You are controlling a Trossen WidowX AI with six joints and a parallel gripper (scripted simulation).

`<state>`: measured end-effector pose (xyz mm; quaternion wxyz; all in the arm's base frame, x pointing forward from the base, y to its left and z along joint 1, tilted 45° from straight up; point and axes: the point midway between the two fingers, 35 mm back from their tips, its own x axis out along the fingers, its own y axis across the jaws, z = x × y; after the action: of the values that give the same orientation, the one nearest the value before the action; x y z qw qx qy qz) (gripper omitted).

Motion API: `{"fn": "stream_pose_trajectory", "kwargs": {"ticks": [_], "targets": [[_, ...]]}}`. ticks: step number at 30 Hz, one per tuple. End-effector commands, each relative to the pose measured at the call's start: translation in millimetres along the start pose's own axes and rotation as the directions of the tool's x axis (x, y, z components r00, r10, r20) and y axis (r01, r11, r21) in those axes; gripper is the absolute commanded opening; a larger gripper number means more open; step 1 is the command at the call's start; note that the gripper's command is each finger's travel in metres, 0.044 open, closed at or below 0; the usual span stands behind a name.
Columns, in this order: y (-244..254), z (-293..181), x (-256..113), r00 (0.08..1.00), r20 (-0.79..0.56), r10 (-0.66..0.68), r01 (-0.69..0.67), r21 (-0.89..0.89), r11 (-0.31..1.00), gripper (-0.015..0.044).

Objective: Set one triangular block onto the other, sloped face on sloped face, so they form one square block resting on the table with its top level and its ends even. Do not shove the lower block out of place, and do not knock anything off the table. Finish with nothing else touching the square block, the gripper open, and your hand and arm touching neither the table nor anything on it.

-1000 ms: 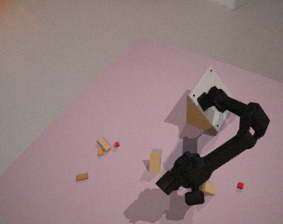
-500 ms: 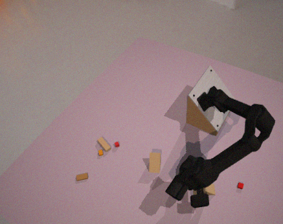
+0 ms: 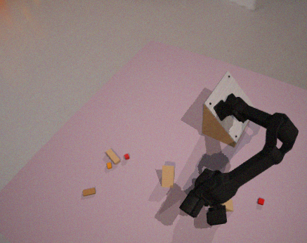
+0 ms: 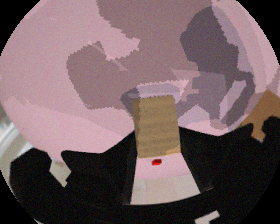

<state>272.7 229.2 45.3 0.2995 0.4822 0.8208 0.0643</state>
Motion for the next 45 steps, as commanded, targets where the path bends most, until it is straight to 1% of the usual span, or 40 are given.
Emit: {"fn": "stream_pose_trajectory", "kwargs": {"ticks": [1,6,7,27,33,36,45], "targets": [[0.1,0.1,0.0,1.000,0.000,0.000,0.000,0.000,1.000,0.0137],[0.3,-0.4,-2.8,1.000,0.001,0.000,0.000,0.000,1.000,0.0006],[0.5,-1.0,-5.5,1.000,0.003,0.000,0.000,0.000,1.000,0.0000],[-0.1,-35.5,-89.7,1.000,0.005,-0.002,0.002,0.001,1.000,0.0000],[-0.3,-37.2,-92.6,1.000,0.004,-0.002,0.002,0.001,1.000,0.0000],[0.0,-35.5,-89.7,1.000,0.008,-0.008,0.008,0.052,0.999,0.0000],[0.6,-37.2,-87.5,0.996,0.048,-0.081,0.062,0.319,0.946,0.0000]]}}
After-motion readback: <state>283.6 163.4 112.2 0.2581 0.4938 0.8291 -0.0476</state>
